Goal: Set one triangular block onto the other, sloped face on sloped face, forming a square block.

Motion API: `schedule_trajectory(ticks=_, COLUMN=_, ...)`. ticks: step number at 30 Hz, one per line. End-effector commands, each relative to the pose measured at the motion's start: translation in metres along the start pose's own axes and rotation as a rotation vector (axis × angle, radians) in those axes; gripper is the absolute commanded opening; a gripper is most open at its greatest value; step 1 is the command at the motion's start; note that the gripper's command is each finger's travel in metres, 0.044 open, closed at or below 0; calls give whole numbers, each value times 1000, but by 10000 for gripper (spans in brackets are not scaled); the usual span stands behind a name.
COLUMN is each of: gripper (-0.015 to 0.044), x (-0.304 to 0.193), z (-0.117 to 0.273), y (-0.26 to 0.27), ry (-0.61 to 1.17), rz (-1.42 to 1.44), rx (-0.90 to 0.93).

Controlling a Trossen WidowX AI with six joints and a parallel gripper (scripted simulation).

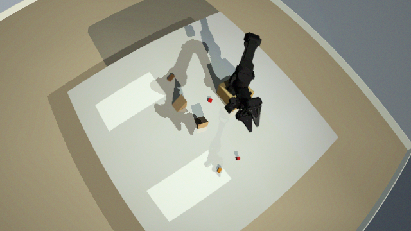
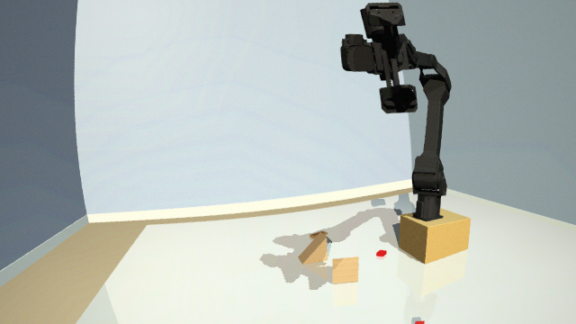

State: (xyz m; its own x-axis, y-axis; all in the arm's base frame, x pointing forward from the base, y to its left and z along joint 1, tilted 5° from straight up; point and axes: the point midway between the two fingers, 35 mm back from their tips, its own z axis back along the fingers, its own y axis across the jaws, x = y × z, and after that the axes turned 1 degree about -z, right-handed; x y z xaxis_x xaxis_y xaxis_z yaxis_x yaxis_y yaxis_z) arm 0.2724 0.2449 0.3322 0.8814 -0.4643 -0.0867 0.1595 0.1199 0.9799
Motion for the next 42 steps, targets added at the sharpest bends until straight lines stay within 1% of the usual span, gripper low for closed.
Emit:
schedule_trajectory(ticks=1, gripper=440, x=52, z=16, y=-37, ry=-157, rz=-174, rx=-56)
schedule_trajectory(ticks=6, gripper=440, x=114, z=53, y=-88, ry=-375, rz=-420, rx=-91)
schedule_trajectory(ticks=10, gripper=440, x=154, z=94, y=-132, ry=-556, rz=-633, rx=-91)
schedule_trajectory(ticks=13, gripper=440, x=175, z=128, y=-166, ry=-691, rz=-797, rx=-74)
schedule_trajectory(ticks=17, gripper=440, x=191, z=177, y=-213, ry=-868, rz=-1022, rx=-27)
schedule_trajectory(ticks=23, gripper=440, x=188, z=251, y=-284, ry=-1134, rz=-1384, rx=105)
schedule_trajectory(ticks=30, gripper=440, x=146, z=316, y=-360, ry=-1408, rz=-1811, rx=354)
schedule_trajectory(ticks=33, gripper=440, x=135, z=325, y=-374, ry=-1455, rz=-1894, rx=416)
schedule_trajectory(ticks=42, gripper=440, x=137, z=325, y=-375, ry=-1455, rz=-1894, rx=416)
